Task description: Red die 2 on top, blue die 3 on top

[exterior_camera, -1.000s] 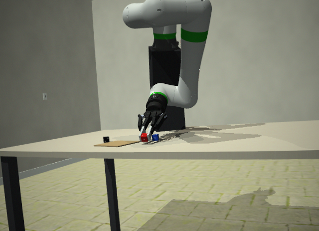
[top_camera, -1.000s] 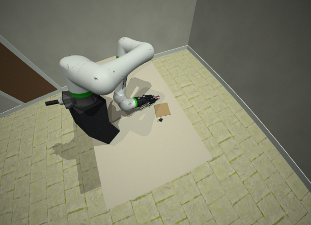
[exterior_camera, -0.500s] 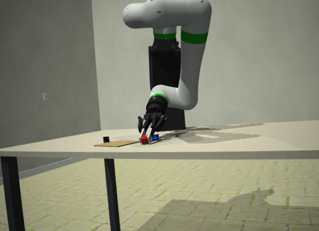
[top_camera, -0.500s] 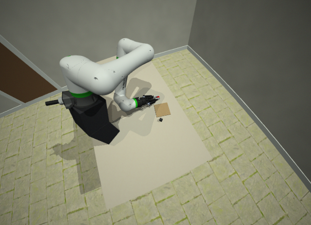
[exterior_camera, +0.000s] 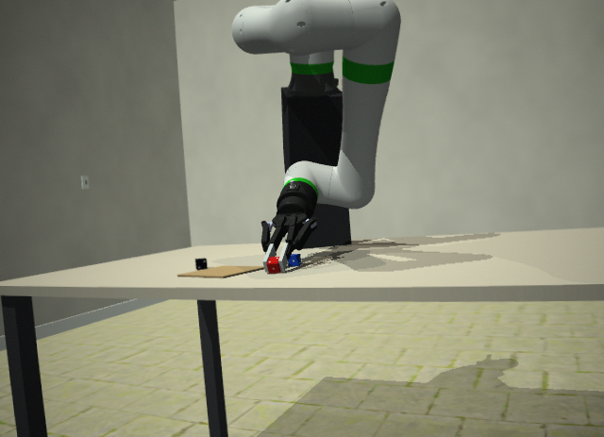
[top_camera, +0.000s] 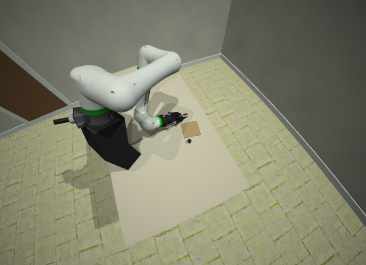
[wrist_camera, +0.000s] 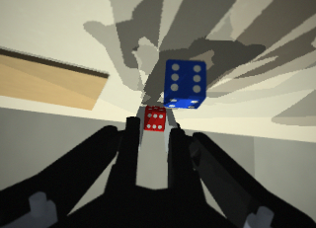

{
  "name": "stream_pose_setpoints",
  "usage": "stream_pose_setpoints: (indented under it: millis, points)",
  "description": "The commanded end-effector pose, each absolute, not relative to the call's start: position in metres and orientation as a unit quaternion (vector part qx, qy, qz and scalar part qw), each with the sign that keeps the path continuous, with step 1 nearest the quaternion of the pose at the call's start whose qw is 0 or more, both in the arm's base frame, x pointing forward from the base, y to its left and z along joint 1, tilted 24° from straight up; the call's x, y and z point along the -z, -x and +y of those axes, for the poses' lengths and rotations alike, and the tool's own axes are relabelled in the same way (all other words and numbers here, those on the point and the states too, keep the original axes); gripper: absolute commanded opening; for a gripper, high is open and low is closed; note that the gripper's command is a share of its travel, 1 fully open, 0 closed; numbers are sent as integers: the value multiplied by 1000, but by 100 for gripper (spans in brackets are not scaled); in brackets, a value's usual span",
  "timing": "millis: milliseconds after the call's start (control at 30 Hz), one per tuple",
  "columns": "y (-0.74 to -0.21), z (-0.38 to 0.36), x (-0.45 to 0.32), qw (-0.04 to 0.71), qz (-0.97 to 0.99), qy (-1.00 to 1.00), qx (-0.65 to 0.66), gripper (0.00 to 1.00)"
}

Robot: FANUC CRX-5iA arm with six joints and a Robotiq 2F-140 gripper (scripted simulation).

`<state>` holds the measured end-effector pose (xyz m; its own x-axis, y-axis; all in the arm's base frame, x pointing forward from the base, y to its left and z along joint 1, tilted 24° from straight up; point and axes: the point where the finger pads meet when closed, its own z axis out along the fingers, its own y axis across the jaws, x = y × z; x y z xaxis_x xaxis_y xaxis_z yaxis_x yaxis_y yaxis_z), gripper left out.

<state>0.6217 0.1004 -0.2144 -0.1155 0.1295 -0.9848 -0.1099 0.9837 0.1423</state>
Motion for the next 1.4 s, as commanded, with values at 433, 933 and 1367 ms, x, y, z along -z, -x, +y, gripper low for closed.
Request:
stream_pose_setpoints:
  millis: [433,933,1367]
  points:
    - [-622,100,214,665,741,-7,-90,13]
    - [-622,100,214,665,741,-7,-90,15]
    - [-622,100,214,665,741,-7,-90,25]
